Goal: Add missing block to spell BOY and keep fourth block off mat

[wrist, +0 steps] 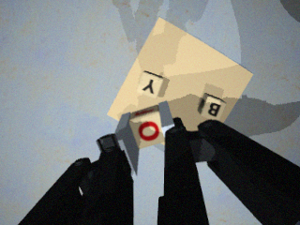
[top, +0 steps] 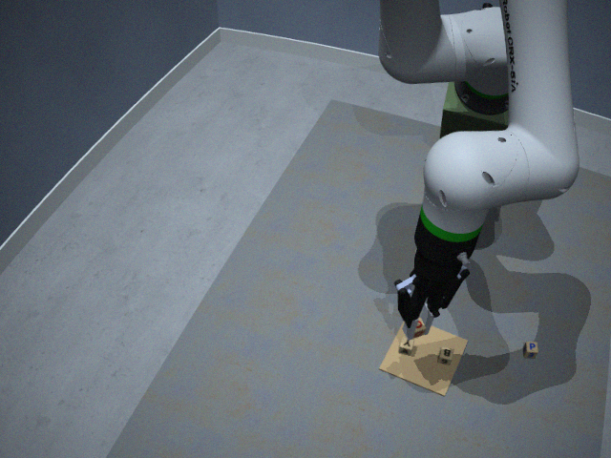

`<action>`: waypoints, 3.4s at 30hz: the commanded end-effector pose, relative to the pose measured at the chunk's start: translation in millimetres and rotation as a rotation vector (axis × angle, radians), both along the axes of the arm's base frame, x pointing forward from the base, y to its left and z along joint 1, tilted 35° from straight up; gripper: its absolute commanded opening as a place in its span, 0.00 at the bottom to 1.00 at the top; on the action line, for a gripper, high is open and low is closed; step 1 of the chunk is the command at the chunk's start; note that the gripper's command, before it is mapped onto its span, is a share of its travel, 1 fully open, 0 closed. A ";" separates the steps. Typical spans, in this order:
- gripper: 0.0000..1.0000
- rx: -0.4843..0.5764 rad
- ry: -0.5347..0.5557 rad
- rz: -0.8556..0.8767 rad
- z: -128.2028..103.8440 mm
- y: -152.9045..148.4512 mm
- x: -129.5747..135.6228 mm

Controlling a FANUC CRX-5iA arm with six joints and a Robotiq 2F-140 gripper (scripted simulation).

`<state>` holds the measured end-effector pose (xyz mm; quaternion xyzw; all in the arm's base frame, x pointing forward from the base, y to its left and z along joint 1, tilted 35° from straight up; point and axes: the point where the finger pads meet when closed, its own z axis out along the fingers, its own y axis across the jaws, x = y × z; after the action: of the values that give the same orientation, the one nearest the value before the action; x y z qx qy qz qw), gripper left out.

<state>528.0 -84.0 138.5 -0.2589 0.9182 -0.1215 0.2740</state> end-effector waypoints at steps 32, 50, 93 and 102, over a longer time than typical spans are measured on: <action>0.13 -0.499 0.056 0.753 -11.1 35.0 -15.2; 0.13 -0.505 0.056 0.761 -11.7 35.4 -15.0; 0.13 -0.505 0.053 0.762 -88.4 27.9 41.0; 0.13 -0.505 0.053 0.762 -88.4 27.9 41.0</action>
<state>569.0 -56.0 50.0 -0.6399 0.7059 -0.2252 0.2037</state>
